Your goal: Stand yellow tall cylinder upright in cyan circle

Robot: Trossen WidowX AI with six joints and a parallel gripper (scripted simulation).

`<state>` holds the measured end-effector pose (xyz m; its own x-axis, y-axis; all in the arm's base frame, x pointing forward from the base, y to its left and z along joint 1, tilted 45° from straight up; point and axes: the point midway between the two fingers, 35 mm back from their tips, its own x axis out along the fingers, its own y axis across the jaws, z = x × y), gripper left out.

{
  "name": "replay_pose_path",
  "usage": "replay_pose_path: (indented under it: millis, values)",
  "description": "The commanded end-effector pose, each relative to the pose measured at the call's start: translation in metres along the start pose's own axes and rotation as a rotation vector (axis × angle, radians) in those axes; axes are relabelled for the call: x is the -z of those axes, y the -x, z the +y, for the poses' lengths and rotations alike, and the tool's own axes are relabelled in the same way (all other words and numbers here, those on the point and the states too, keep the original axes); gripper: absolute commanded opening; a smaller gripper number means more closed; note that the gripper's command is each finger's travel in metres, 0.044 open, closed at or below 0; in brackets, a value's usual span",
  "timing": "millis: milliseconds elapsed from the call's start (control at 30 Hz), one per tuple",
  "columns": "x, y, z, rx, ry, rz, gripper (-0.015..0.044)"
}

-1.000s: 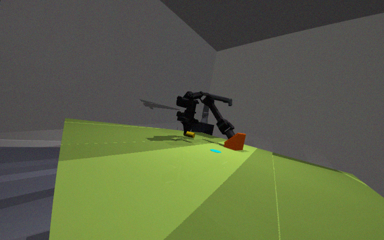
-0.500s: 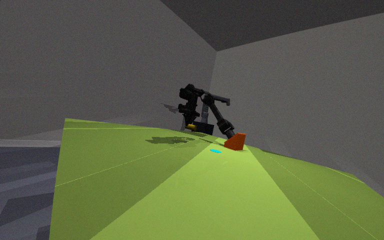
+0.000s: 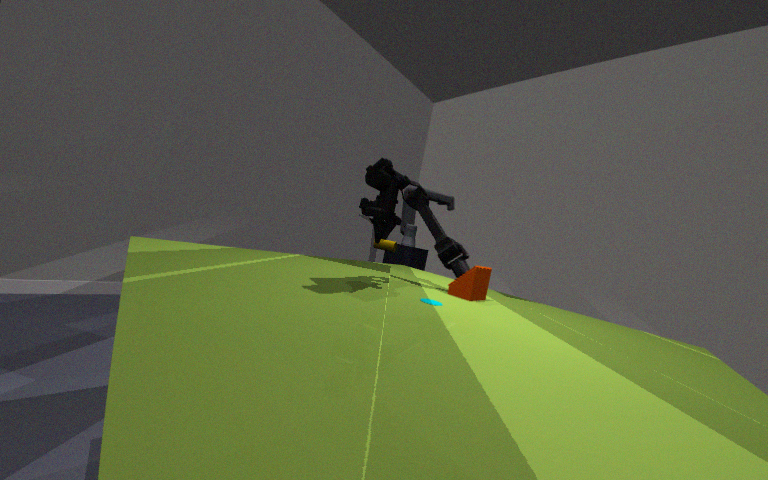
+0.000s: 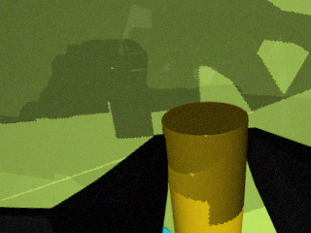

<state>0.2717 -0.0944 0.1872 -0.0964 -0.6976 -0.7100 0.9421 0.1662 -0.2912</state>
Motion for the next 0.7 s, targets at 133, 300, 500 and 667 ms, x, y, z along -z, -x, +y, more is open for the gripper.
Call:
replay_pose_path:
  millis: [133, 300, 500, 667]
  values:
    - [0.02, 0.004, 0.014, -0.014, 0.242, 0.011, 0.0105]
    - [0.034, 0.006, 0.022, -0.02, 0.411, 0.014, 0.0105]
    - [0.051, 0.009, 0.031, -0.027, 0.612, 0.017, 0.0105]
    - [0.065, 0.011, 0.037, -0.032, 0.78, 0.018, 0.0105]
